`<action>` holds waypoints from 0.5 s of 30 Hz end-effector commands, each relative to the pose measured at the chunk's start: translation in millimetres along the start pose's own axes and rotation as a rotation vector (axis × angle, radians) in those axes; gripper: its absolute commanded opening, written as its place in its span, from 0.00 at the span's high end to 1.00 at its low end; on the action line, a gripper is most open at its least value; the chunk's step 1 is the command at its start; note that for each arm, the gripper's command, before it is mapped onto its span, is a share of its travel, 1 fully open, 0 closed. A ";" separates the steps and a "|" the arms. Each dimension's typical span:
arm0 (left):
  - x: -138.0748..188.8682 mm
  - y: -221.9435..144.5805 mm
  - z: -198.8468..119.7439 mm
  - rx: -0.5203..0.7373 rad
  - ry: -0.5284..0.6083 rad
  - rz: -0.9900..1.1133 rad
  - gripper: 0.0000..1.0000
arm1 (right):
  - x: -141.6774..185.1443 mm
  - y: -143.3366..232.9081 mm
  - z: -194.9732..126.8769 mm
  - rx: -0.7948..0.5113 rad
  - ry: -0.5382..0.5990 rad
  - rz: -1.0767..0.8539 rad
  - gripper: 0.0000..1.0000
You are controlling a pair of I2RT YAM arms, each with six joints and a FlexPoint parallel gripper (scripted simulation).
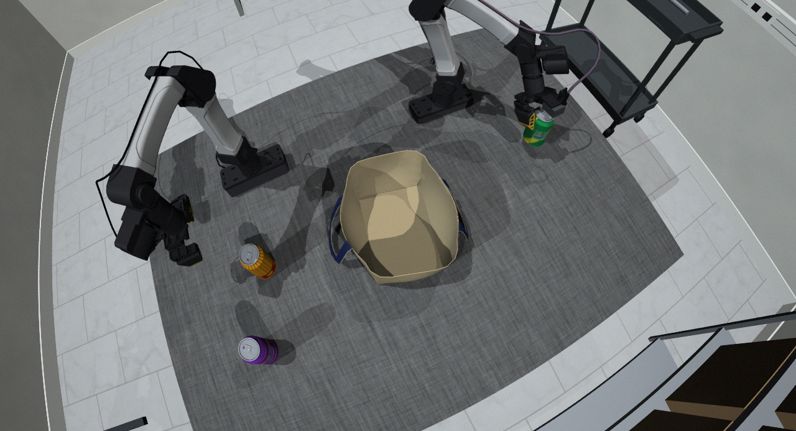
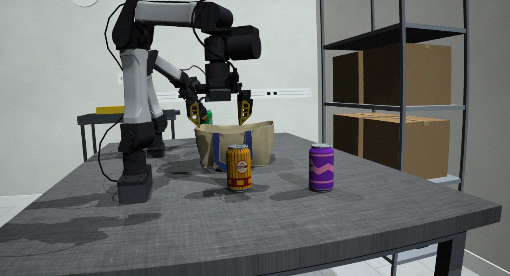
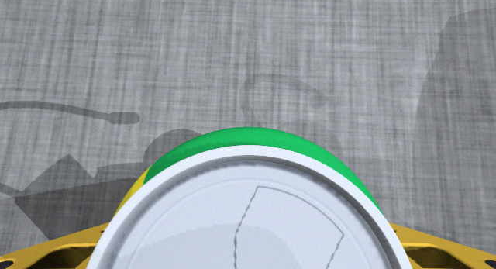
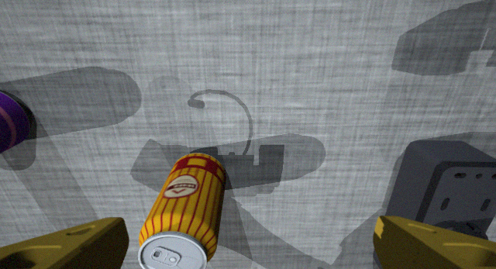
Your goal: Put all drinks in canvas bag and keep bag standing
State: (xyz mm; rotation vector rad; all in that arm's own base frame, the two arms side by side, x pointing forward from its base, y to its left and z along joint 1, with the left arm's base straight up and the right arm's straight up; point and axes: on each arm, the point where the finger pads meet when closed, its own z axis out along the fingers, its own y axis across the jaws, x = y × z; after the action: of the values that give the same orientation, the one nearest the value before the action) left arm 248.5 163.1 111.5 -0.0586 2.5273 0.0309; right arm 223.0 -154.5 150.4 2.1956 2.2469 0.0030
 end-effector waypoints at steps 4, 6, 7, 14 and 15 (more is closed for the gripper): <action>-35.4 13.7 -18.1 -0.069 -0.128 0.050 0.33 | -7.2 6.4 -16.2 -0.056 -0.054 0.004 0.00; -22.7 7.7 -8.6 -0.047 -0.101 0.036 0.33 | -7.2 6.4 -16.2 -0.056 -0.054 0.004 0.00; -21.5 4.5 -7.4 -0.042 -0.100 0.039 0.33 | -7.2 6.4 -16.2 -0.056 -0.054 0.004 0.00; -27.4 6.2 -22.6 -0.036 -0.084 0.020 0.33 | -7.2 6.4 -16.2 -0.056 -0.054 0.004 0.00; -28.4 7.5 -24.7 -0.039 -0.086 0.018 0.33 | -7.2 6.4 -16.2 -0.056 -0.054 0.004 0.00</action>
State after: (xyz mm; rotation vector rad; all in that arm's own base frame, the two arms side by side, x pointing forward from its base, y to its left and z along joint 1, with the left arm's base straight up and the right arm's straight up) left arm 246.0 160.2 109.2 -0.0621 2.5357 0.0201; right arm 223.0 -154.5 150.4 2.1955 2.2467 0.0031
